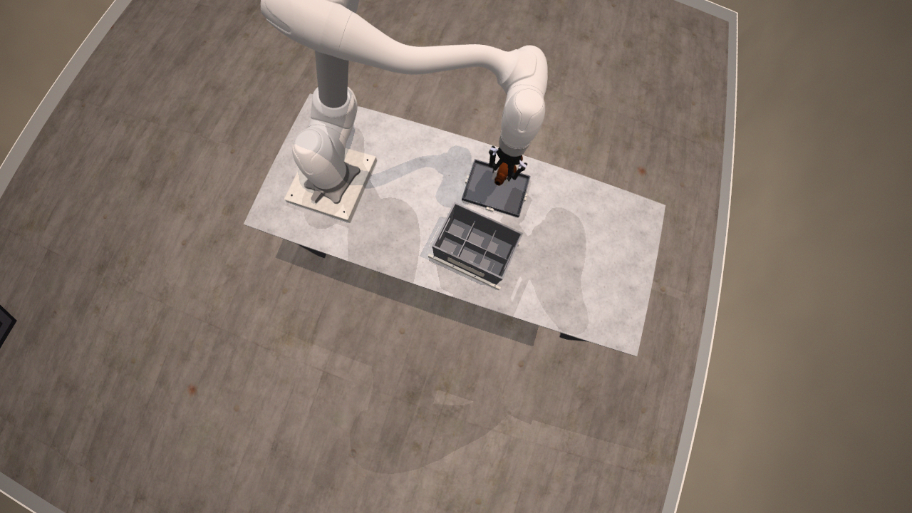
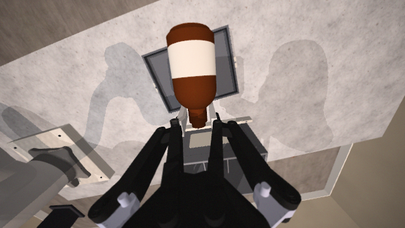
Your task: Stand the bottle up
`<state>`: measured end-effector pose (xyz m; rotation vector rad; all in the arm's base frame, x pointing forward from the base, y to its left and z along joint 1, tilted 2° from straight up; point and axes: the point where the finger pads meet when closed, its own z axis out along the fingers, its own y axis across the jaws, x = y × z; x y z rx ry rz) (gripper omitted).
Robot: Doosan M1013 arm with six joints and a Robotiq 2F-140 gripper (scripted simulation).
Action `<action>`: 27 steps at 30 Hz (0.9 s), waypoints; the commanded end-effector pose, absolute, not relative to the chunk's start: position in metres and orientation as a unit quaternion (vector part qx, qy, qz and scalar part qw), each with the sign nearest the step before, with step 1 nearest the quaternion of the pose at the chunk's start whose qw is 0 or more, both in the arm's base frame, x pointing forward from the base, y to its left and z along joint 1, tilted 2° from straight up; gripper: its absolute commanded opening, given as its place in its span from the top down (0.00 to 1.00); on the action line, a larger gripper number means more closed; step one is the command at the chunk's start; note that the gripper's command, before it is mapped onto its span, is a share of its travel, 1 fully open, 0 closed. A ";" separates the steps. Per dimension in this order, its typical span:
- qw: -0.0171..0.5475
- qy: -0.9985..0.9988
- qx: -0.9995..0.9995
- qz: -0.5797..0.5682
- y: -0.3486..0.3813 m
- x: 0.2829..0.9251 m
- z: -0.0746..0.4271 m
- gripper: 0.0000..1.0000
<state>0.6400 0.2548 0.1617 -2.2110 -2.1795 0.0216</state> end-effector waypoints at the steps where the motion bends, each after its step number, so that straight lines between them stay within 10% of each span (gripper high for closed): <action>1: 0.018 -0.703 -0.711 0.006 0.254 0.641 0.166 0.90; 27: 0.019 -0.780 -0.626 0.004 0.254 0.641 0.166 0.90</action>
